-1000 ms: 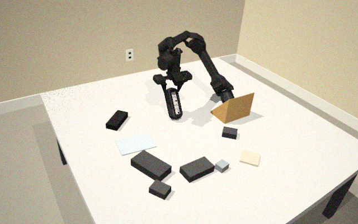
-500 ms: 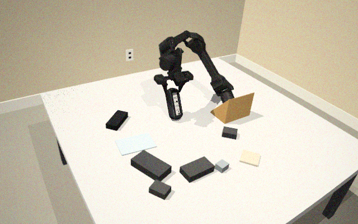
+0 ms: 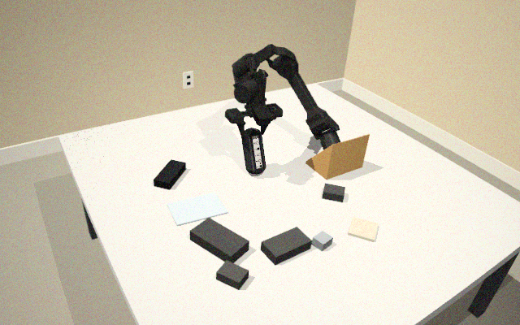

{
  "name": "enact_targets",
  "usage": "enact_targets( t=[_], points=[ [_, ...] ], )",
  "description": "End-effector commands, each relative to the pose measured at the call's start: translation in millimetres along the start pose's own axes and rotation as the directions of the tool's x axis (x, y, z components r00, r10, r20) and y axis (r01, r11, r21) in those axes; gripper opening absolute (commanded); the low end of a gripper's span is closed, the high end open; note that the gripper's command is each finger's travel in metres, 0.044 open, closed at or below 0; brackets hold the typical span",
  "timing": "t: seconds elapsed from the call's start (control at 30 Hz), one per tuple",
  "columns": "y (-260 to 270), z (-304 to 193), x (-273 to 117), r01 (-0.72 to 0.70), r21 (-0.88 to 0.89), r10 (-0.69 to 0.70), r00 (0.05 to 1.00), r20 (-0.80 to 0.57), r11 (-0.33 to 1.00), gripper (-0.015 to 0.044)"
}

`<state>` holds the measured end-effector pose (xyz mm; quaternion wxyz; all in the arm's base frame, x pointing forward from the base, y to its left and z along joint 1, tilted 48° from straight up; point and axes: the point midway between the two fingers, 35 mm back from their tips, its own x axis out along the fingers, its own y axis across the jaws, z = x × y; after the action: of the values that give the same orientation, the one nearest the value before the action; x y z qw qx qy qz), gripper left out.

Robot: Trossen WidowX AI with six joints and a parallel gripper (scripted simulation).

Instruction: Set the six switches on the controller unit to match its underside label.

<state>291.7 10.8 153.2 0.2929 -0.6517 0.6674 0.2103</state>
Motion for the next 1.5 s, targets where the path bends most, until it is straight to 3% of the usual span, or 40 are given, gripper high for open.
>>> enact_targets(
  t=[0.0, 1.47],
  points=[
    [1, 8, 3, -0.020, -0.001, 0.020, 1.000, 0.005, 1.000, 0.0338],
    [1, 45, 0, -0.020, -0.001, 0.020, 1.000, 0.006, 1.000, 0.0338]
  ],
)
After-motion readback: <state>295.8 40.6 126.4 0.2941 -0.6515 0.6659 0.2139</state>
